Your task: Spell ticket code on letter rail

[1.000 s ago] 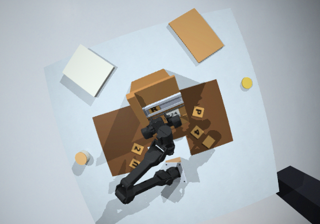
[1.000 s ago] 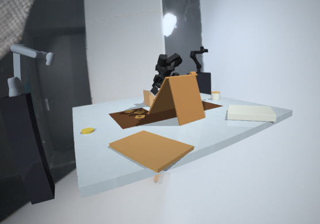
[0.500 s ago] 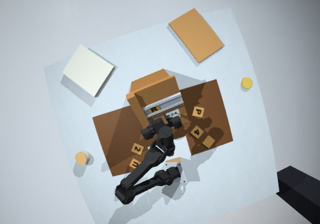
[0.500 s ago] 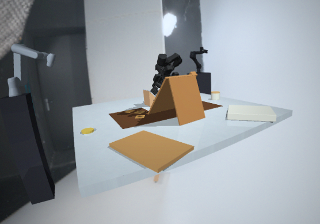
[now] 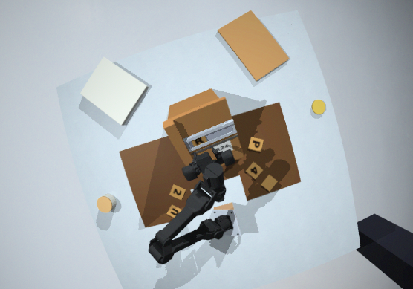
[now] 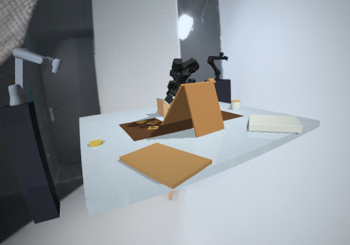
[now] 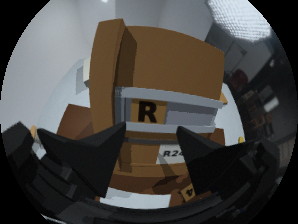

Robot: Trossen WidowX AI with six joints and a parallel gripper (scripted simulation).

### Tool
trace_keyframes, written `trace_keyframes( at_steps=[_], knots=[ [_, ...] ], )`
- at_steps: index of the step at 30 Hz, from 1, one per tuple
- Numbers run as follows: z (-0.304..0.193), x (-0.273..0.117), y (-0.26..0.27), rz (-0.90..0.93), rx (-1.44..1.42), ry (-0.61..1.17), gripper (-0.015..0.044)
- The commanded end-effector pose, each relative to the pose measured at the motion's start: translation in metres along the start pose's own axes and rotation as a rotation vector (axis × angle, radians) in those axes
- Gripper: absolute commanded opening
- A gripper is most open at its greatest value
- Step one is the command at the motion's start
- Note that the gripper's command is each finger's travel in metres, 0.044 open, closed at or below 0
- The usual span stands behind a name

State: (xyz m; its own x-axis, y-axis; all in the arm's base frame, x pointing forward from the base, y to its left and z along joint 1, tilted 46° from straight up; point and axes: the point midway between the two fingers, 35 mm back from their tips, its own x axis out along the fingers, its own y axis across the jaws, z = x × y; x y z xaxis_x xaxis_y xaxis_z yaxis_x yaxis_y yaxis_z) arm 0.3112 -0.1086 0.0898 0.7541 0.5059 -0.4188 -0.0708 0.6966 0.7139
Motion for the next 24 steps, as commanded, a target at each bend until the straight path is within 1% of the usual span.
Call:
trace_keyframes(
  at_steps=[1,9,20,24],
  knots=[
    [0.0030,-0.0009,0.0011,0.002,-0.009,-0.004,0.0295],
    [0.0040,-0.0011,0.0015,0.002,-0.009,-0.004,0.0295],
    [0.0014,-0.0005,0.0005,0.000,0.000,0.000,0.0006],
    [0.0014,-0.0005,0.0005,0.000,0.000,0.000,0.0000]
  ],
)
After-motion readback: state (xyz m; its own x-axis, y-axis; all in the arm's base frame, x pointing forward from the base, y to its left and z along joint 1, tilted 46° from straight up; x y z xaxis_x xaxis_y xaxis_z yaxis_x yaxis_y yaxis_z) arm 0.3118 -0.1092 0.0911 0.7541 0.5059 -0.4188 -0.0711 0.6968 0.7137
